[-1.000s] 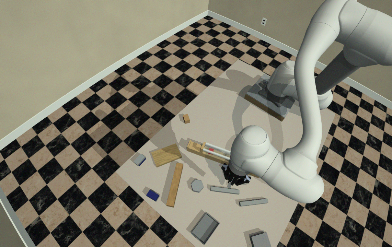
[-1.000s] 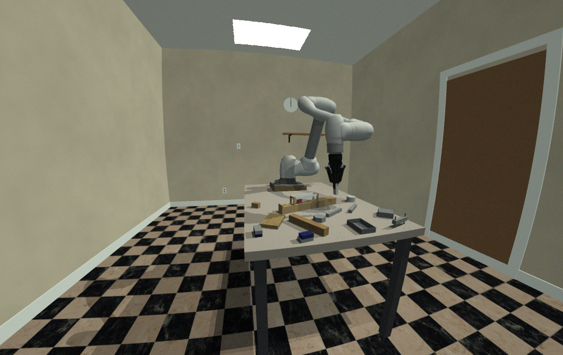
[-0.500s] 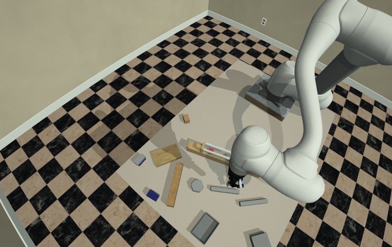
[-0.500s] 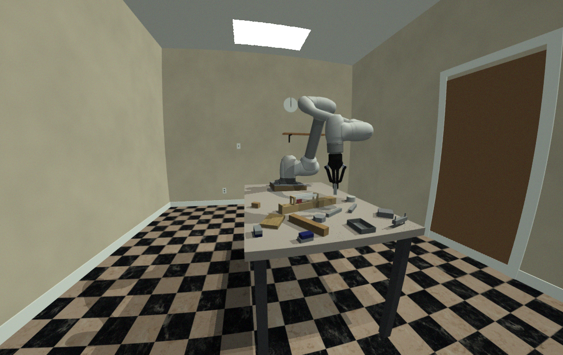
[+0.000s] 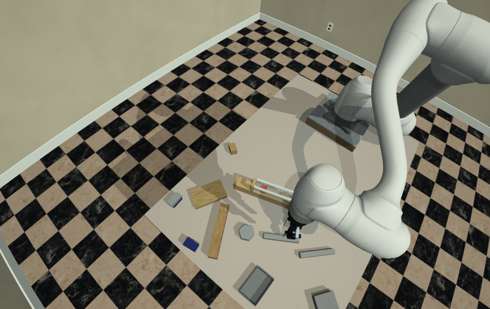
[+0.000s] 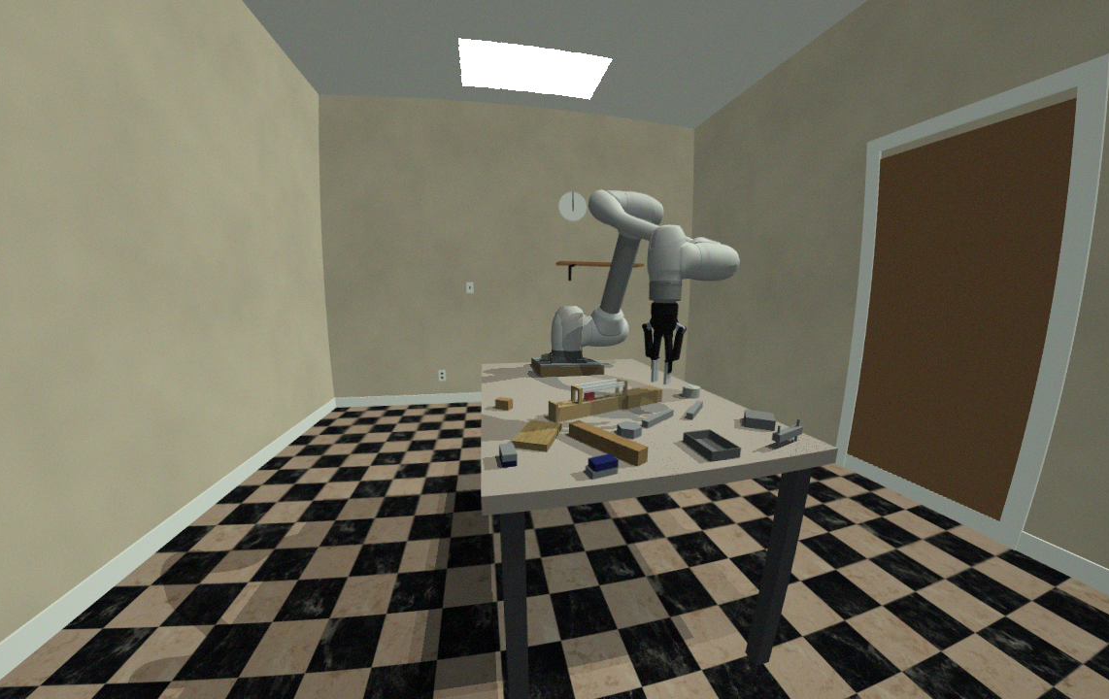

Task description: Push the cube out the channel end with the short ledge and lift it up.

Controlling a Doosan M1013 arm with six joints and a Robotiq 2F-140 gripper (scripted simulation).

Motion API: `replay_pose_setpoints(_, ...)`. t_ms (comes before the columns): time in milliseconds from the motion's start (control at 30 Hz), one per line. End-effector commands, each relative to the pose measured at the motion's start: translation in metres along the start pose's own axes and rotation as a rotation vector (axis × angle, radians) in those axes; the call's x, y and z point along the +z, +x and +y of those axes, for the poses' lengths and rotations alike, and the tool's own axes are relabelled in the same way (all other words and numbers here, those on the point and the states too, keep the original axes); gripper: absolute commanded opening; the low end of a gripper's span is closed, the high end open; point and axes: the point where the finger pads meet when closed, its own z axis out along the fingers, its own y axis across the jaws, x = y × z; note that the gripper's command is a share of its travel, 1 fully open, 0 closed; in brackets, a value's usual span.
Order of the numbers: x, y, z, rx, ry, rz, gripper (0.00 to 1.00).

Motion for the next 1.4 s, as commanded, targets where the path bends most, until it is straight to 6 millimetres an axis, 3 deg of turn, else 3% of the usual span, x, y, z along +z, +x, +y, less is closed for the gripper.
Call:
replay_pose_setpoints(0,0.0,0.0,0.0,0.0,0.0,0.0,0.23)
replay_pose_setpoints(767,0.004,0.0,0.0,0.0,0.0,0.0,0.23)
replay_pose_setpoints(1167,0.075,0.0,0.0,0.0,0.0,0.0,0.23)
replay_pose_setpoints(1367,0.087,0.0,0.0,0.0,0.0,0.0,0.23)
